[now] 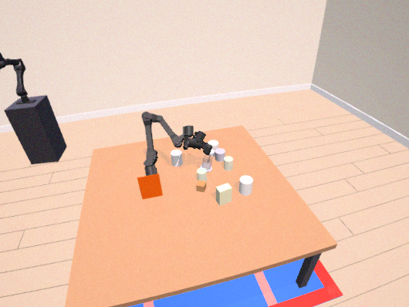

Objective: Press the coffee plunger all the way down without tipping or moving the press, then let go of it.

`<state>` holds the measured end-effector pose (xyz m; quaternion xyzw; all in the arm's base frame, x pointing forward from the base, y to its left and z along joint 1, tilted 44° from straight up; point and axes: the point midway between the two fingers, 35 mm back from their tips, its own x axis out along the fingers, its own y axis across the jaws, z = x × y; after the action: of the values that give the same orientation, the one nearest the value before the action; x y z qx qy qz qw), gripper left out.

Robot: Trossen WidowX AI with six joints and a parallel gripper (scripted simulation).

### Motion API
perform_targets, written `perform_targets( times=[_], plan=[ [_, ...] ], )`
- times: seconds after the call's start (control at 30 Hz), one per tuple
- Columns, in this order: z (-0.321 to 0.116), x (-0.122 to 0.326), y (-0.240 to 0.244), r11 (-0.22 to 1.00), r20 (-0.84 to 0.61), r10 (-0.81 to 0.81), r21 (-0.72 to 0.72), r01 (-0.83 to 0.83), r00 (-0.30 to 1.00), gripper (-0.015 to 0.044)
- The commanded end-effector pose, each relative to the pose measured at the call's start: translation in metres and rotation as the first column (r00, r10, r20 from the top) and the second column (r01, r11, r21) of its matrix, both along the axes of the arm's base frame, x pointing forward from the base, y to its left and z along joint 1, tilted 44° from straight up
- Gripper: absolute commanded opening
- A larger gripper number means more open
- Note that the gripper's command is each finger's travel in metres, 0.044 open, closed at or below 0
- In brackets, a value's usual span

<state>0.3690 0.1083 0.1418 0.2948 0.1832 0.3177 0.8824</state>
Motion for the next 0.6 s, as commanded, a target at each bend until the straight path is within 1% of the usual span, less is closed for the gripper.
perform_targets(
  times=[0.0, 0.23, 0.57],
  plan=[
    [0.0000, 0.0000, 0.0000, 1.000, 0.000, 0.000, 0.000, 0.000, 1.000, 0.0124],
    [0.0000, 0.0000, 0.0000, 1.000, 0.000, 0.000, 0.000, 0.000, 1.000, 0.0124],
    [0.0000, 0.0000, 0.0000, 1.000, 0.000, 0.000, 0.000, 0.000, 1.000, 0.0386]
  ],
)
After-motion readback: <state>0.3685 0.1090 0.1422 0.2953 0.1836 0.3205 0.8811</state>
